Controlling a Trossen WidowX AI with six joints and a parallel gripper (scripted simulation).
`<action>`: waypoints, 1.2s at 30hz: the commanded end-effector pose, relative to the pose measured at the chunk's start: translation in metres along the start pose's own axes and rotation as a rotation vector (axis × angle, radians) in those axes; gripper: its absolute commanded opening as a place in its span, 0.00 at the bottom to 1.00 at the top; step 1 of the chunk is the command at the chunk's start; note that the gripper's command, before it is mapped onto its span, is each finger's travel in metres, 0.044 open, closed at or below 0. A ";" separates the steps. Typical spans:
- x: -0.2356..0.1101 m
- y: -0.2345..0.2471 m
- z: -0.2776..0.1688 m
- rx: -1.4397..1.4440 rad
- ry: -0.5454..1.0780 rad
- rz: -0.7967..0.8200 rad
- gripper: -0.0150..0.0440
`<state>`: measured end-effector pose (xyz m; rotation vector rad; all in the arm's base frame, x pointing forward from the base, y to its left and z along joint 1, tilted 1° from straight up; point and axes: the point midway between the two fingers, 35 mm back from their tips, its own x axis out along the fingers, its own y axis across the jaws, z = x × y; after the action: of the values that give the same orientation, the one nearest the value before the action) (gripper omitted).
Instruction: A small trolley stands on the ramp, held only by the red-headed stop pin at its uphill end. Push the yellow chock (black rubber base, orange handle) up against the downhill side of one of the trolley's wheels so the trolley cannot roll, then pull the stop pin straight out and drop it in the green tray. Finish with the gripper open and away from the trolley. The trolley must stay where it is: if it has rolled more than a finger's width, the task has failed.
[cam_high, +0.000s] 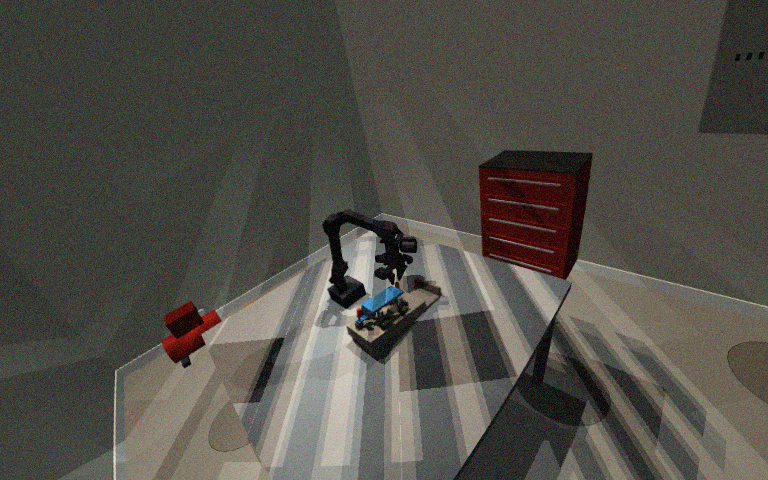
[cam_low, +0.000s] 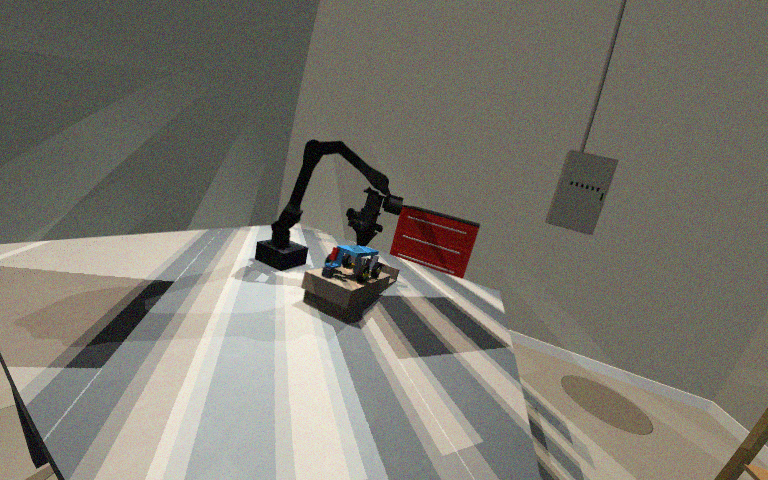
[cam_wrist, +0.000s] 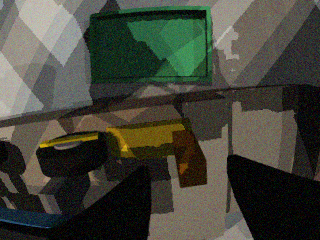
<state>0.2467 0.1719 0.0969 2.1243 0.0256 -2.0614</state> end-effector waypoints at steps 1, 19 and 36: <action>-0.014 0.000 0.000 0.002 0.005 0.005 0.58; -0.034 0.036 -0.009 0.190 0.056 0.043 0.58; -0.045 0.170 -0.040 1.181 0.133 0.116 0.58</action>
<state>0.3032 0.0403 0.1563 2.6197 -1.3158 -2.1077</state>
